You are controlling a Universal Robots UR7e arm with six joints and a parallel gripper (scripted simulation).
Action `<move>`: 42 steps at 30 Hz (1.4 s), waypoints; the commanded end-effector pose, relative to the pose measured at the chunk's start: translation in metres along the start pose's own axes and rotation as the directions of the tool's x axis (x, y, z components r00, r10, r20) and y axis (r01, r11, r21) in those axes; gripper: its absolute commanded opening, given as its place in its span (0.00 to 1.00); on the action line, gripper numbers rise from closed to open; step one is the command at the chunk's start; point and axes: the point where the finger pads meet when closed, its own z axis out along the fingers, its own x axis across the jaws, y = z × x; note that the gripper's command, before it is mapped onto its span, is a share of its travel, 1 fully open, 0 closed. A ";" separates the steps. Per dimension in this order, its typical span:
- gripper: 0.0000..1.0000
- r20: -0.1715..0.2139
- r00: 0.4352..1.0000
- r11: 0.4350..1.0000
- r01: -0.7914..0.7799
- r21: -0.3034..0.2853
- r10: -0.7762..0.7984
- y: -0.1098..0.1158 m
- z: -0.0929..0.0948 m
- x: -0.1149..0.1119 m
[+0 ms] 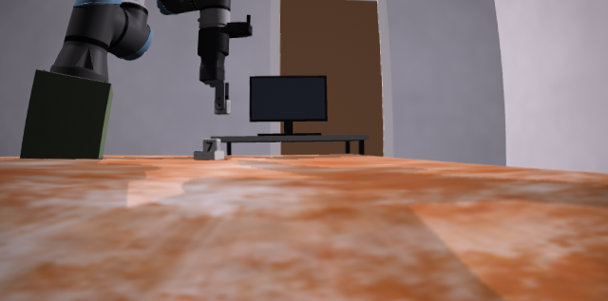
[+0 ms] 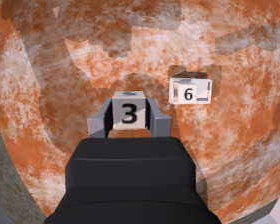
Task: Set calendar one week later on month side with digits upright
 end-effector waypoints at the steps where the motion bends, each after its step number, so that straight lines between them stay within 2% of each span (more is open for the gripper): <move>1: 0.60 0.000 1.000 1.000 0.020 0.001 -0.020 0.000 0.000 -0.002; 24: 0.60 0.000 1.000 1.000 0.020 0.001 -0.020 0.000 0.004 -0.002; 42: 0.60 0.000 1.000 1.000 0.020 0.001 -0.020 0.000 0.034 -0.002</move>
